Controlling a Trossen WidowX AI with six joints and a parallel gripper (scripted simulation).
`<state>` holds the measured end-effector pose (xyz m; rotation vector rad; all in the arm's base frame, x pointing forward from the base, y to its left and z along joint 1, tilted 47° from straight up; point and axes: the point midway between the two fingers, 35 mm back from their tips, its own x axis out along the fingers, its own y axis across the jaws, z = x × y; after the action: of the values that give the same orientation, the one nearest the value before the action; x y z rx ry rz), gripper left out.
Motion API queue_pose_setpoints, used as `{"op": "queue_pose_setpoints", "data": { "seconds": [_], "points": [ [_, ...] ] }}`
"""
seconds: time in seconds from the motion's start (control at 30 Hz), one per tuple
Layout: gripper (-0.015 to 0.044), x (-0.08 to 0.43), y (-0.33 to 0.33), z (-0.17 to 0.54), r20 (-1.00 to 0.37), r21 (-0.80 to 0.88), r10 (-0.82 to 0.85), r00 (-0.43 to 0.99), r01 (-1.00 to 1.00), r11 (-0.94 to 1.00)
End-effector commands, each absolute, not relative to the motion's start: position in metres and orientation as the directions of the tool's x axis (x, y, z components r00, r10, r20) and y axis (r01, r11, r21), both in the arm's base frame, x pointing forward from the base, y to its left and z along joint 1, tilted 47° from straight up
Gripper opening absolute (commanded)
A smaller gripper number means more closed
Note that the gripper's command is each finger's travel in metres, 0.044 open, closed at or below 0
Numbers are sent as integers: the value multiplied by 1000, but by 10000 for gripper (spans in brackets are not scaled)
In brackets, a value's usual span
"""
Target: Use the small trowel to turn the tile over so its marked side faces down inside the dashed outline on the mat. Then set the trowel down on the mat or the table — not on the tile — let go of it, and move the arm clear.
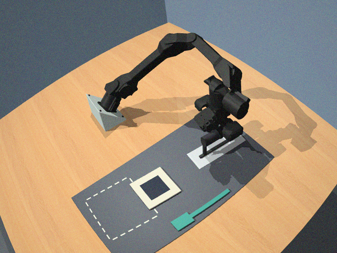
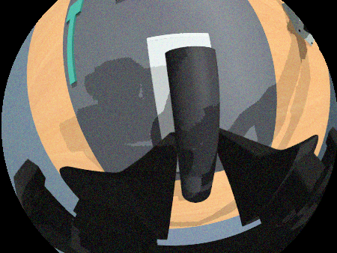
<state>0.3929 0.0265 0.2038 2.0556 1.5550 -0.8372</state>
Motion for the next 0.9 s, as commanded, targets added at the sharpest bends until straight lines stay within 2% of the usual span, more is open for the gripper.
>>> {"op": "queue_pose_setpoints", "data": {
  "seconds": [0.0,0.13,0.4,0.57,0.87],
  "points": [
    [130,393,27,204,-686,-131,703,187,919,-372],
    [130,393,27,204,-686,-201,703,187,880,-430],
    [130,393,27,204,-686,-204,703,187,878,-433],
    [261,393,27,204,-686,-204,703,187,878,-433],
    [270,393,27,204,-686,-204,703,187,878,-433]
  ]
}}
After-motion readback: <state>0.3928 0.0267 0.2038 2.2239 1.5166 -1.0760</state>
